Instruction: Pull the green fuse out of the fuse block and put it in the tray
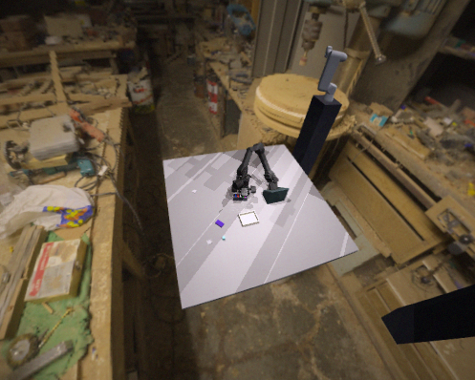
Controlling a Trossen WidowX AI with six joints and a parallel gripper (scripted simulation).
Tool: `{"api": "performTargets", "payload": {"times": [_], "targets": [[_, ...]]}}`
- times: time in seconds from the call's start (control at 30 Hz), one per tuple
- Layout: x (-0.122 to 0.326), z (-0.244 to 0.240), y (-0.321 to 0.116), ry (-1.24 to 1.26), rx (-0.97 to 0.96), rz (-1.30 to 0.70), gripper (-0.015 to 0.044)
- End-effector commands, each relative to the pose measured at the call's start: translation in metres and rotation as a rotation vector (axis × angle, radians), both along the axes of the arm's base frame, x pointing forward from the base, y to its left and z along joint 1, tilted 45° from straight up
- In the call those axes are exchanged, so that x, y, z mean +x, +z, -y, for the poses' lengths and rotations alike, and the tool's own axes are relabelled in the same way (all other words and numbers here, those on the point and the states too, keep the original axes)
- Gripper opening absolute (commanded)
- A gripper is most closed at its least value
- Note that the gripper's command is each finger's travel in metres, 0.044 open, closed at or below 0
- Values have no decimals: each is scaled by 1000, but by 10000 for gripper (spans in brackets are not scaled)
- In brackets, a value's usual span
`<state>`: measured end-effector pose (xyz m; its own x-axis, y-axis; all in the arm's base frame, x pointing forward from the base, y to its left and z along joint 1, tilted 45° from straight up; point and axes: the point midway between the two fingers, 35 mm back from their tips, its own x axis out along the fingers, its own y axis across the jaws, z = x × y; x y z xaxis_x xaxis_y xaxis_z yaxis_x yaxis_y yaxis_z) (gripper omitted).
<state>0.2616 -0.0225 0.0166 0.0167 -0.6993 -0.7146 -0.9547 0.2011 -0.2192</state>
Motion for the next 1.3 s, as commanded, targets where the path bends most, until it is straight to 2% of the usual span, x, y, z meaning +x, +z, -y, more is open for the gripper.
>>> {"api": "performTargets", "payload": {"times": [0.0, 0.37, 0.73, 1.27], "targets": [[-1, 3, -3, 3, -6, -7, 71], [-1, 6, -5, 3, -6, -7, 71], [-1, 5, -4, -1, -1, -2, 0], [0, 0, 0, 0, -1, -3, 0]]}}
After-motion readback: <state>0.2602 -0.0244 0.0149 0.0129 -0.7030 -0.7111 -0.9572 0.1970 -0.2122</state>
